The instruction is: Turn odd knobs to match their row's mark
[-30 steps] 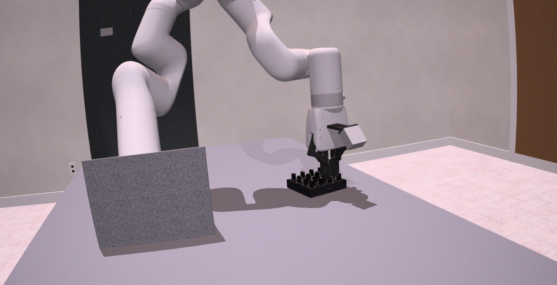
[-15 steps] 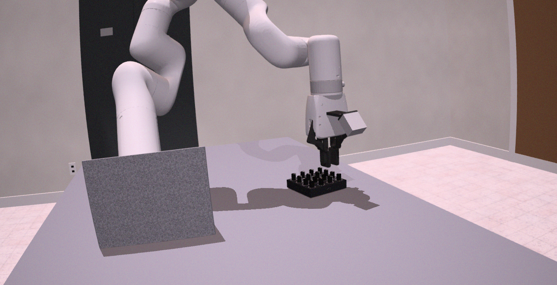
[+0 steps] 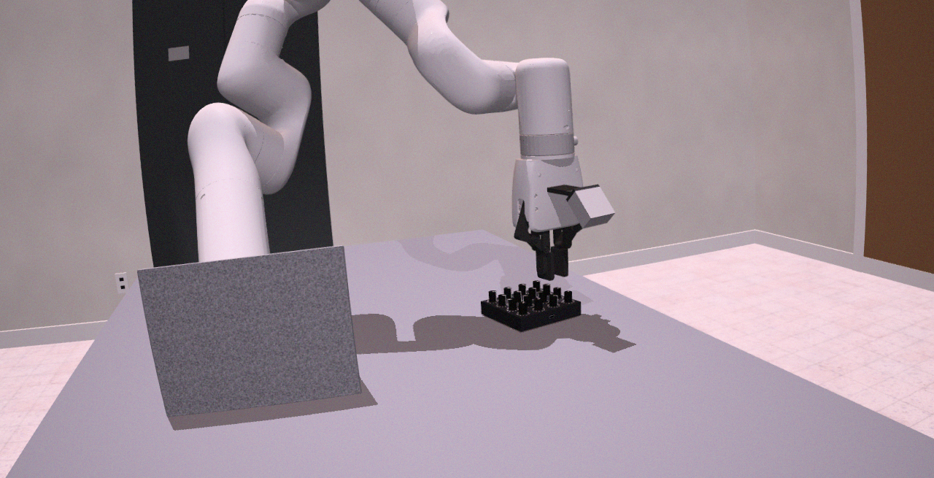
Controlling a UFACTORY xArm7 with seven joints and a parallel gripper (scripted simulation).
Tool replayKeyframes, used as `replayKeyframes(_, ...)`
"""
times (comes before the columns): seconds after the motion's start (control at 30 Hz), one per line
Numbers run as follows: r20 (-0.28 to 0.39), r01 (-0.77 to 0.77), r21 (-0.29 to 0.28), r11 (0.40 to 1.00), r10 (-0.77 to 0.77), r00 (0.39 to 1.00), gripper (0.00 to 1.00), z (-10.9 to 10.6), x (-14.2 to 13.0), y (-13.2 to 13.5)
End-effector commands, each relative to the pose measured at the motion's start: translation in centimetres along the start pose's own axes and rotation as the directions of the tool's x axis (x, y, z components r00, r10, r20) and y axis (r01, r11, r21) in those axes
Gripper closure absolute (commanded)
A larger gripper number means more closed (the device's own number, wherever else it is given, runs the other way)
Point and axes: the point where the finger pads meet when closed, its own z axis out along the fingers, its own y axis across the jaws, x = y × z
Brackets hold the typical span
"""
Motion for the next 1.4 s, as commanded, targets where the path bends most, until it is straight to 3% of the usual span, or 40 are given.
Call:
replayKeyframes(0.0, -0.003, -0.007, 0.003, 1.0, 0.007, 1.0, 0.81, -0.2, 0.1, -0.1)
replayKeyframes(0.27, -0.001, -0.122, -0.004, 0.993, 0.122, 0.993, 0.81, 0.0, 0.3, 0.2)
replayKeyframes(0.53, -0.005, -0.389, -0.02, 0.921, 0.389, 0.921, 0.81, 0.4, 0.6, 0.8)
replayKeyframes(0.6, -0.005, -0.389, -0.02, 0.921, 0.389, 0.921, 0.81, 0.4, 0.6, 0.8)
replayKeyframes(0.67, -0.009, -0.495, -0.025, 0.869, 0.495, 0.869, 0.81, 0.5, 0.7, 1.0)
replayKeyframes(0.87, -0.017, -0.644, -0.029, 0.765, 0.643, 0.765, 0.81, 0.6, 0.9, 1.3)
replayKeyframes(1.1, -0.029, -0.8, -0.03, 0.599, 0.8, 0.599, 0.81, 0.7, 1.1, 1.6)
replayKeyframes(1.17, -0.029, -0.8, -0.03, 0.599, 0.8, 0.599, 0.81, 0.7, 1.1, 1.6)
replayKeyframes(1.2, -0.033, -0.848, -0.029, 0.53, 0.847, 0.53, 0.81, 0.7, 1.2, 1.7)
replayKeyframes(1.37, -0.04, -0.919, -0.025, 0.394, 0.918, 0.395, 0.81, 0.6, 1.3, 1.8)
